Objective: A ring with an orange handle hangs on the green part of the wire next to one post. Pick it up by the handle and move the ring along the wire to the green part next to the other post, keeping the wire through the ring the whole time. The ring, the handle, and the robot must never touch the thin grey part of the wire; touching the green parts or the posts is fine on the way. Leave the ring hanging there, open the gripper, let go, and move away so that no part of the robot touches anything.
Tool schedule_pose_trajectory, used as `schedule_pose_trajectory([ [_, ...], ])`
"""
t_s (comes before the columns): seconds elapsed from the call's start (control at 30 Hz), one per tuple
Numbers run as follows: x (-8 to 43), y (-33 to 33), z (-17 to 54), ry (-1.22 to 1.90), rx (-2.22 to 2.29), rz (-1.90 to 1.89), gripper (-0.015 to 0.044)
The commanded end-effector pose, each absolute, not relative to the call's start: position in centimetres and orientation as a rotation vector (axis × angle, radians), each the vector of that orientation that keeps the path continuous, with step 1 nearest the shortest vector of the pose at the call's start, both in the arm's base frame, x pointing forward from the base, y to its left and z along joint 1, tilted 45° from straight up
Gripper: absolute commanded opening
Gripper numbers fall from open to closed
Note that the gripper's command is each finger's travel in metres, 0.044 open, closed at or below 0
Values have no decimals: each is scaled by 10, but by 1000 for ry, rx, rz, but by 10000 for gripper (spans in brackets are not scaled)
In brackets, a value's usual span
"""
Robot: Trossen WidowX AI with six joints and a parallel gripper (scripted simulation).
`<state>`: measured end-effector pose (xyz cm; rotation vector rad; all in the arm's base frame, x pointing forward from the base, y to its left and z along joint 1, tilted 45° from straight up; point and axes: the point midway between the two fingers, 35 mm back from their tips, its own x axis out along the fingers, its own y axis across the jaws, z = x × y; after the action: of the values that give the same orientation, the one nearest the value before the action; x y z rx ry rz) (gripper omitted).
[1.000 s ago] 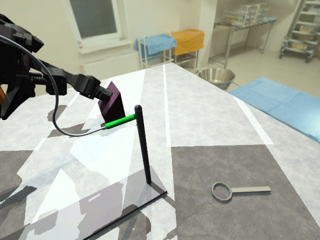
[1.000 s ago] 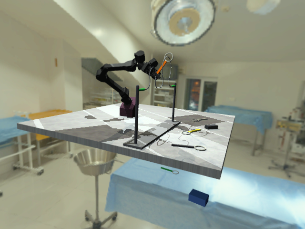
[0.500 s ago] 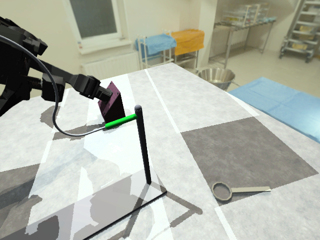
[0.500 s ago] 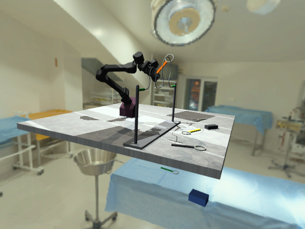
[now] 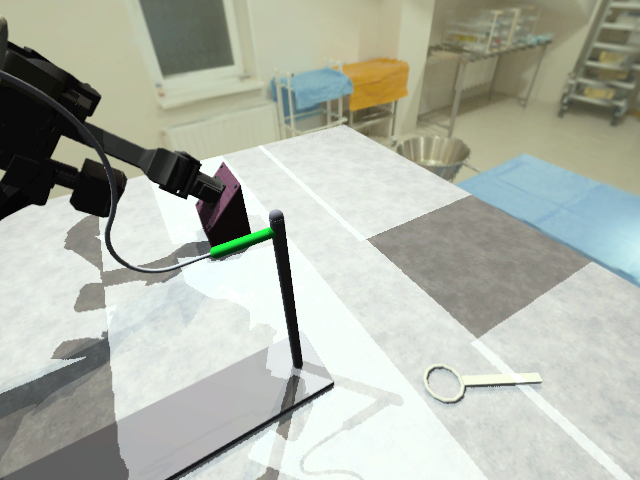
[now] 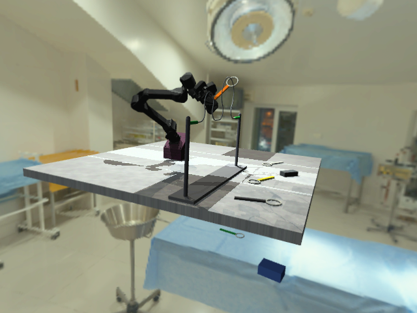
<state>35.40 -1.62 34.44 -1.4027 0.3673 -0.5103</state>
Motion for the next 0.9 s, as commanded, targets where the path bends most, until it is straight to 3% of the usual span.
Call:
schedule_pose_trajectory([
  [0.0, 354, -16, 346, 357, -1447, -515, -150],
  [0.87, 354, -15, 360, 302, -1767, -573, -150],
])
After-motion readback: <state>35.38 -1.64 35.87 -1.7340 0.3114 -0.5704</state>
